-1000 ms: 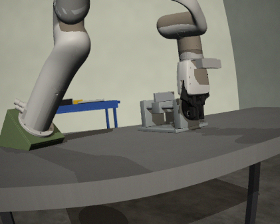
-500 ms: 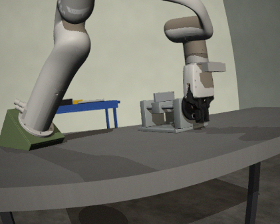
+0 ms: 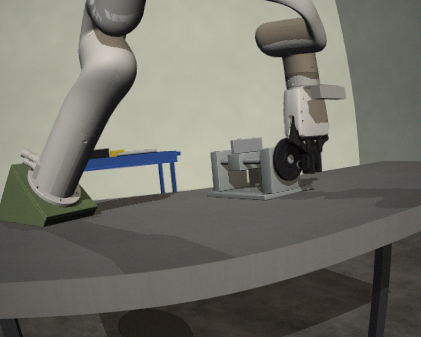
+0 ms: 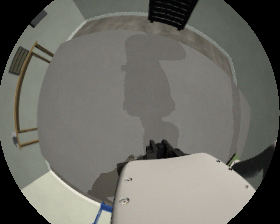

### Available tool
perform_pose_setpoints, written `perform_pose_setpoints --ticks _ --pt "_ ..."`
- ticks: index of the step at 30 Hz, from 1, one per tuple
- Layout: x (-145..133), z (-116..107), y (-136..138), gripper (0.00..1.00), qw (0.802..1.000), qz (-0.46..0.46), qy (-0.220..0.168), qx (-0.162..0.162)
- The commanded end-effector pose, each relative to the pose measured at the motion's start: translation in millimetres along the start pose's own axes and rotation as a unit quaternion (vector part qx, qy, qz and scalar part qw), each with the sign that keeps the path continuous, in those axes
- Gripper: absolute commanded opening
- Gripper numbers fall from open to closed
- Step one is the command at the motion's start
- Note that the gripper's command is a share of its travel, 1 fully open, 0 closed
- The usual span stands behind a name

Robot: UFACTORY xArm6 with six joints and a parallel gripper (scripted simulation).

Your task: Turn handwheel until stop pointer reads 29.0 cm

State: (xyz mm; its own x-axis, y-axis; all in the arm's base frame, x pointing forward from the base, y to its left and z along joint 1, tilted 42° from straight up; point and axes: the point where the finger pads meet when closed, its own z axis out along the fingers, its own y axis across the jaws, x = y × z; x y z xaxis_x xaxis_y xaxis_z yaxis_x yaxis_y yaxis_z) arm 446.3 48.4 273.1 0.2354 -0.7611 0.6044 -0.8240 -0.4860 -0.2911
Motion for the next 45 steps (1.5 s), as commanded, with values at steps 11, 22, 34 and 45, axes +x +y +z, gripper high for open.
perform_pose_setpoints --ticks 11,22,34,45 --pt "0 -31 2 0.06 1.000 0.000 0.001 -0.001" --pt "0 -42 17 0.06 1.000 0.000 0.001 -0.001" --pt "0 -40 43 0.06 1.000 0.000 0.001 -0.001" --pt "0 -23 56 0.06 1.000 0.000 0.001 -0.001"
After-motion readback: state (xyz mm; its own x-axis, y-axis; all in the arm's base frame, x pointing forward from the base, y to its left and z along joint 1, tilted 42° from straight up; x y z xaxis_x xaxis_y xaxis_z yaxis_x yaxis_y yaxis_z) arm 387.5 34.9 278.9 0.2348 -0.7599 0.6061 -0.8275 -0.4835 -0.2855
